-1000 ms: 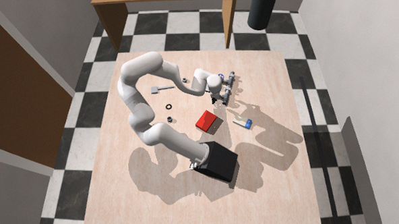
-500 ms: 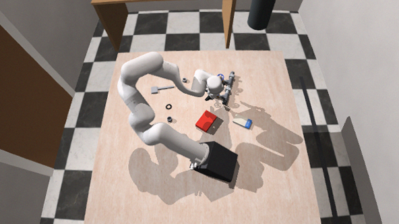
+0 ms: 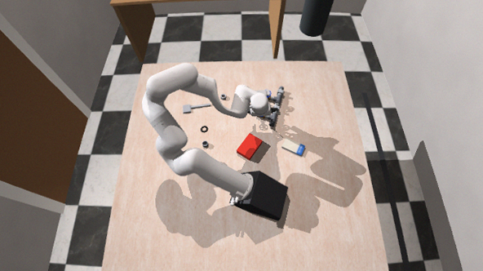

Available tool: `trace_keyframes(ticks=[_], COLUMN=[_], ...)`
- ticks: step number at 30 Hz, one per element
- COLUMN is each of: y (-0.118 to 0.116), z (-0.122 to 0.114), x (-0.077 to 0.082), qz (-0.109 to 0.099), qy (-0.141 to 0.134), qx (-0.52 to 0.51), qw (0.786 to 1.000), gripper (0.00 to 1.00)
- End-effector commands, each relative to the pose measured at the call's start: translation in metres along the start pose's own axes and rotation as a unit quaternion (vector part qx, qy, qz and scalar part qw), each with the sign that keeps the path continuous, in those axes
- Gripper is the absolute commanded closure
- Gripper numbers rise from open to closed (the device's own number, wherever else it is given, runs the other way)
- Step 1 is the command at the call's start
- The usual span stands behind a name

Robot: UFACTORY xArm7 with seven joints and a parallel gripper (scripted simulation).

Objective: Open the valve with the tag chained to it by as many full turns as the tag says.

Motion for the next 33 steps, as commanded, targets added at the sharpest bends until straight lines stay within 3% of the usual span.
trace_keyframes(ticks=[1,8,15,17,18,21,28,33], y=[0.0010,0.0010,0.0010,0.0010,0.0010,0.0010,0.0011,0.0011], z=[0.0018,0.0017,0.0017,0.0017,0.0018,0.0018,0.0022,0.0022], x=[0.0015,0.0015,0.0015,0.0015,0.0015,0.0015,0.0015,0.0015], qz=[-0.005,-0.007,-0.007,-0.007,-0.008,-0.010,-0.019,-0.019], qy=[-0.007,-0.001,0.001,0.001,0.000,-0.002,-0.016,-0.016], qx=[-0.139,-0.288,-0.443,-0.443,-0.505,-0.553,-0.673,-0.673], qw=[0.990,0.958,0.896,0.896,0.863,0.833,0.739,0.739], gripper=[0.00,0.00,0.00,0.00,0.00,0.00,0.00,0.00])
Point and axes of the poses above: the point where the finger pads meet when closed, its own x axis back along the fingers, its own y axis across the jaws, z = x × y, the point moved 1 cm from there along x, back along the fingers, and after that the axes turned 8 degrees about -x, right-handed, at the moved point
